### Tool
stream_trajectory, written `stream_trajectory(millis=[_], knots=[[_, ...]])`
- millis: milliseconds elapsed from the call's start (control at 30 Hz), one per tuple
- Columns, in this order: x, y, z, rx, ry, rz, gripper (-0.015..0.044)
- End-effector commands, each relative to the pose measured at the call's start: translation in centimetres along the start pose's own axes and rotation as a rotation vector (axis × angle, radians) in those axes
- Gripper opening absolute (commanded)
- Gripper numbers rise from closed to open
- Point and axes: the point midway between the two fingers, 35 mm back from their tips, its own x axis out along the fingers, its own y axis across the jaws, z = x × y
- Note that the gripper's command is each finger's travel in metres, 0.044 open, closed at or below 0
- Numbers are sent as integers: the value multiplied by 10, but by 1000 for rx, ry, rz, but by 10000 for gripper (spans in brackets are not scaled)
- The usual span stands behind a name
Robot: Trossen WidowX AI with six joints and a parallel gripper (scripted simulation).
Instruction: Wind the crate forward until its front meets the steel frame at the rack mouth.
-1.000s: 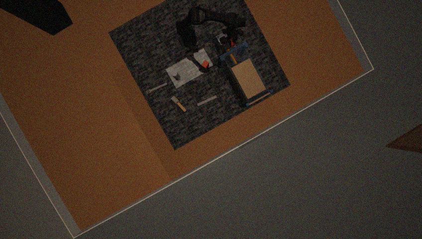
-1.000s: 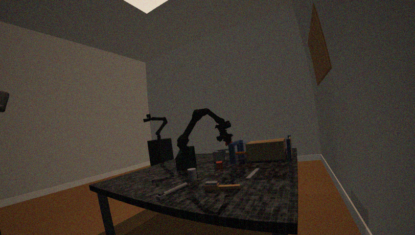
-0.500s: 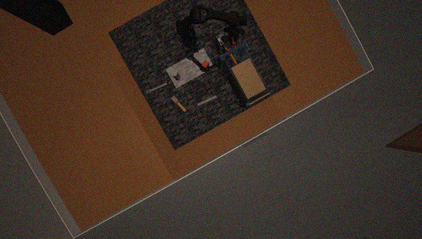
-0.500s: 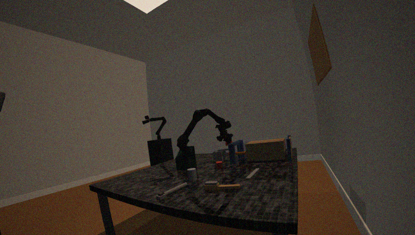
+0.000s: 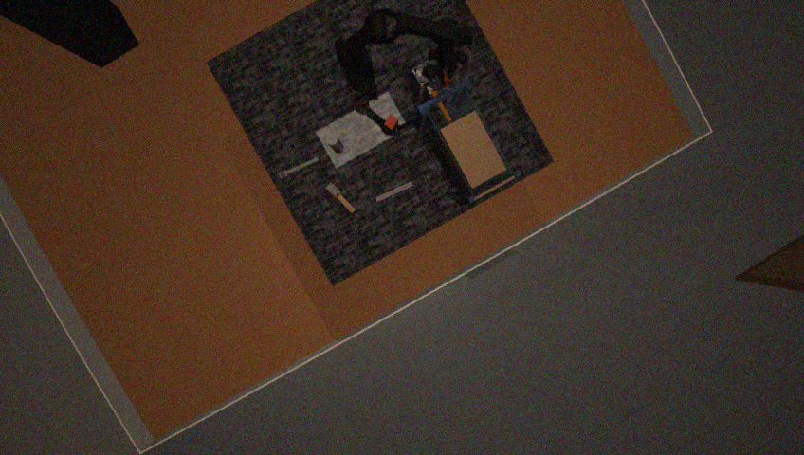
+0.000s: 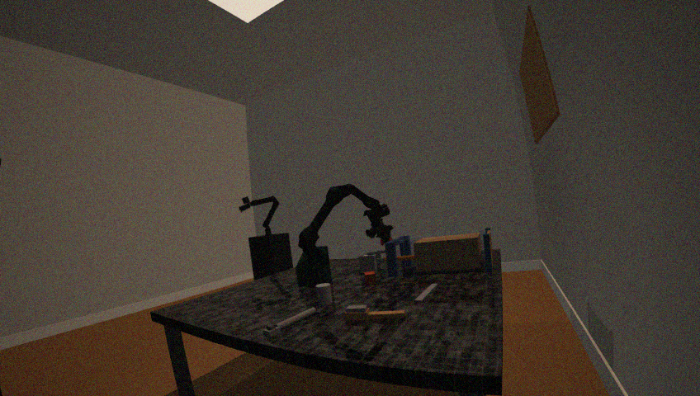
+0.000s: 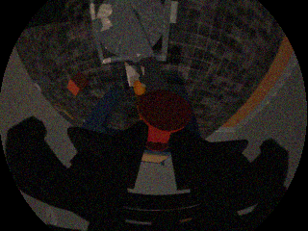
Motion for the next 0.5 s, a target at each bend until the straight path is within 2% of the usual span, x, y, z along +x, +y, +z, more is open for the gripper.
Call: stream_trajectory(millis=[0,467], knots=[[-6,-20,15,-4,-19,-43,0],[-13,-32,27,-4,-20,-44,0]])
